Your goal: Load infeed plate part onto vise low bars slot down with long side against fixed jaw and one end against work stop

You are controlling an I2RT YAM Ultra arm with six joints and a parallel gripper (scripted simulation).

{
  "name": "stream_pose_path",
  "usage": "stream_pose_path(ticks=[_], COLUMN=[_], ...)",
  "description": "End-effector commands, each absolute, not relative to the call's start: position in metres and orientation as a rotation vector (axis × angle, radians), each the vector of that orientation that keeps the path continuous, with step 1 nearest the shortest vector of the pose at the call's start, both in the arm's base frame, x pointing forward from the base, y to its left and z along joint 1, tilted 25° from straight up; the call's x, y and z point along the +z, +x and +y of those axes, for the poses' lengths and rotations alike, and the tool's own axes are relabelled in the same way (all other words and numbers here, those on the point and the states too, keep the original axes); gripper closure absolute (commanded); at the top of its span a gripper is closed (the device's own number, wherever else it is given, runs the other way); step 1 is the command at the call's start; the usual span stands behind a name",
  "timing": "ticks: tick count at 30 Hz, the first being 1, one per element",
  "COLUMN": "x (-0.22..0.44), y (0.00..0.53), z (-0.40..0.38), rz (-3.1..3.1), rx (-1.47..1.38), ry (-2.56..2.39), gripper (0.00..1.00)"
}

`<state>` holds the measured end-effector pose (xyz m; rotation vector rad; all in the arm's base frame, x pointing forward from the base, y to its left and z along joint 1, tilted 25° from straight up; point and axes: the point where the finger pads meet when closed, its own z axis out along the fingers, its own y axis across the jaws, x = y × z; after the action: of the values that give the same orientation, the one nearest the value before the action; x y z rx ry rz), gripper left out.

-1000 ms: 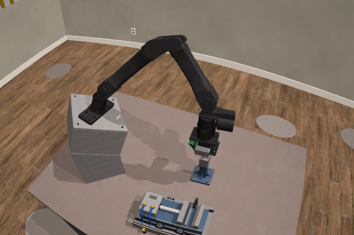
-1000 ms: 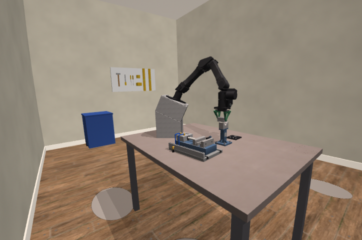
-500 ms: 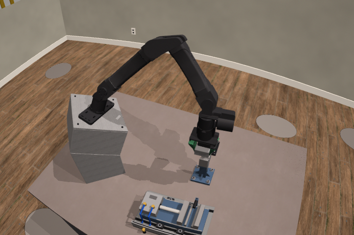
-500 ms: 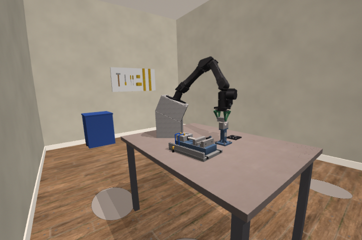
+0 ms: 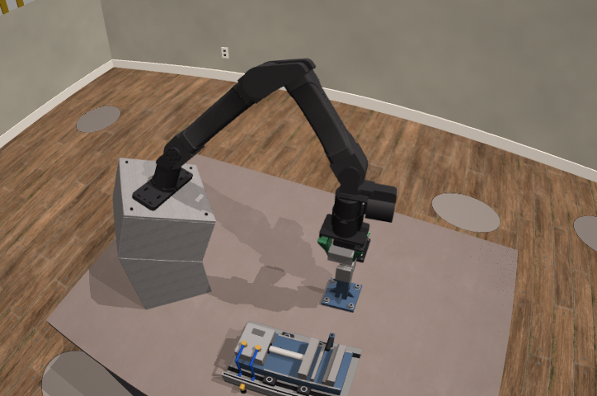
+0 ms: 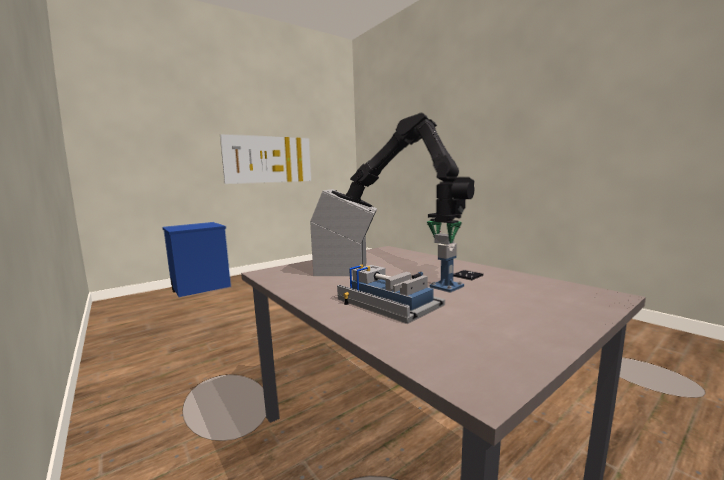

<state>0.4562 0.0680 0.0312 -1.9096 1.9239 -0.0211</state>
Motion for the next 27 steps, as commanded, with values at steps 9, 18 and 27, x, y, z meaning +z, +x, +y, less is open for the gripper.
stream_pose_path(ticks=[9, 18, 27], x=[0.0565, 0.0565, 0.0578], y=[0.4639, 0.4639, 0.4636], z=[0.0674, 0.0674, 0.0656], rz=[1.897, 1.897, 1.898], rx=[-0.063, -0.063, -0.064], ry=[-1.881, -1.881, -1.880], gripper=[1.00, 1.00, 1.00])
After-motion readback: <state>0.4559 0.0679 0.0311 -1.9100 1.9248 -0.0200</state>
